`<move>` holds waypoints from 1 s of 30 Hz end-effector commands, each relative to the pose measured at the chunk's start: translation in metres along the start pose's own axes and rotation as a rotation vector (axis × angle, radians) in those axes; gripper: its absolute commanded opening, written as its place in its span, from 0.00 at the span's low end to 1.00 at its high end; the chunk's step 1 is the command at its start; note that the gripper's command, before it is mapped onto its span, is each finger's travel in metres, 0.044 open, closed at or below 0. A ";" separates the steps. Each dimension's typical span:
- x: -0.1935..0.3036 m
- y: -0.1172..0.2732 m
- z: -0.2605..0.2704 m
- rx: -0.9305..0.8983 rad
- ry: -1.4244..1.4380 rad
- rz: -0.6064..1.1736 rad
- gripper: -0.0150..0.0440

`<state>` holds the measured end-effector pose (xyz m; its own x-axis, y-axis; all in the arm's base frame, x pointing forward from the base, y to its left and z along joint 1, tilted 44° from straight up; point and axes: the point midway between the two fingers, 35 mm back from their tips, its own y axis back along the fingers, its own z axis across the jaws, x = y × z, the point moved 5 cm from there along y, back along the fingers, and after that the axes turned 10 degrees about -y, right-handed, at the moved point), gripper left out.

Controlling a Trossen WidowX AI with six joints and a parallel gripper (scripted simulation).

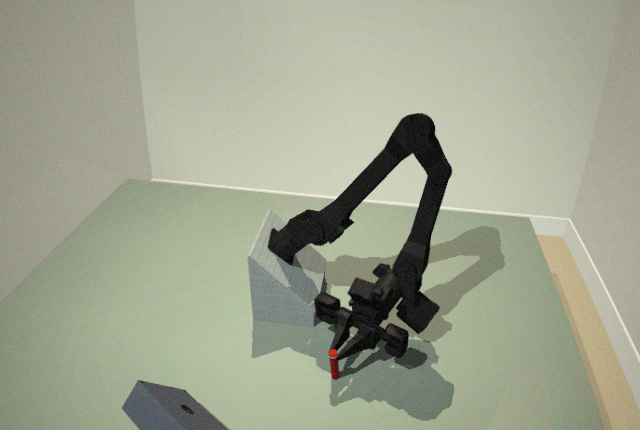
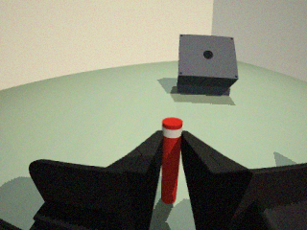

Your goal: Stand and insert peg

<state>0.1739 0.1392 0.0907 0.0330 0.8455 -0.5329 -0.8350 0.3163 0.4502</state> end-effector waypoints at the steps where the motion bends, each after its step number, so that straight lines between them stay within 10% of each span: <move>1: 0.002 0.001 0.000 0.000 0.000 0.001 0.34; 30: 0.005 0.005 -0.002 -0.010 -0.005 -0.028 0.34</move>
<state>0.1700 0.1422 0.0896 0.0608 0.8381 -0.5422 -0.8395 0.3368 0.4264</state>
